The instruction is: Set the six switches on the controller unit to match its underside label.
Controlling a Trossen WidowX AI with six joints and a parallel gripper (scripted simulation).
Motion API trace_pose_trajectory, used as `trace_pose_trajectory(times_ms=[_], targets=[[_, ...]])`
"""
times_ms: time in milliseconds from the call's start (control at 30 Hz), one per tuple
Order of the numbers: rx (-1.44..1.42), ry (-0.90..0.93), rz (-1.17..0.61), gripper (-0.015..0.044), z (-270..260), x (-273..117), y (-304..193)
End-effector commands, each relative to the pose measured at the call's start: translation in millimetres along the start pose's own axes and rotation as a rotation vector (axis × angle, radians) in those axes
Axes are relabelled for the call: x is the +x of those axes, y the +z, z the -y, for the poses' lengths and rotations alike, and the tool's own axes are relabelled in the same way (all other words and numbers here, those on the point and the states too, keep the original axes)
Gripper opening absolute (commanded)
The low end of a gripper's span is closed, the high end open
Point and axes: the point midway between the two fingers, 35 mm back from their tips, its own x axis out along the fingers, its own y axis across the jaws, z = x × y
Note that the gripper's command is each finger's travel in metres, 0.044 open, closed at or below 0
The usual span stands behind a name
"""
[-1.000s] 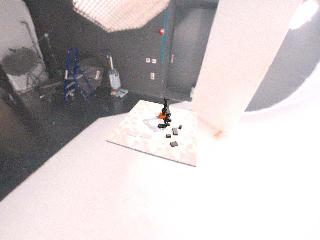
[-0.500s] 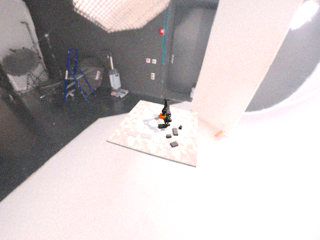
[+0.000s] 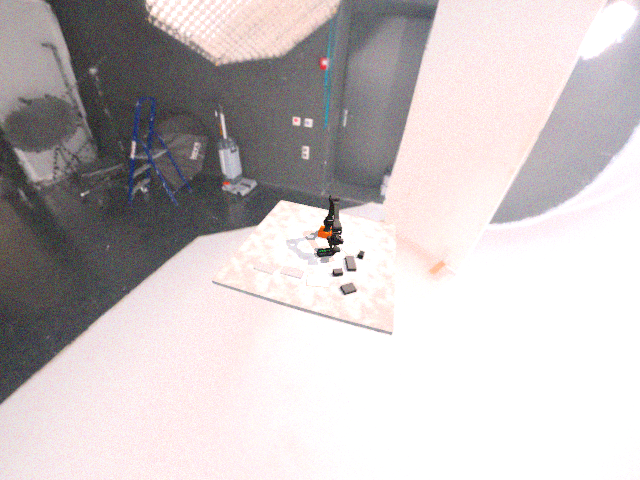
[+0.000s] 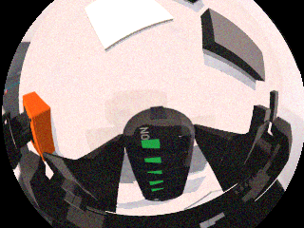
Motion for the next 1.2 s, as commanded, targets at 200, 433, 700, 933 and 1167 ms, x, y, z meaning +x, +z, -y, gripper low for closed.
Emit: trace_pose_trajectory(times_ms=[200,433,700,933,1167], targets=[[-0.006,-0.036,-0.005,0.0000,11,-4,-2],[-0.006,-0.036,-0.005,0.0000,13,-4,-2],[-0.006,-0.036,-0.005,0.0000,14,-4,-2],[-0.006,-0.036,-0.005,0.0000,15,-4,-3],[-0.001,-0.003,0.000,0.0026,6,0,-1]])
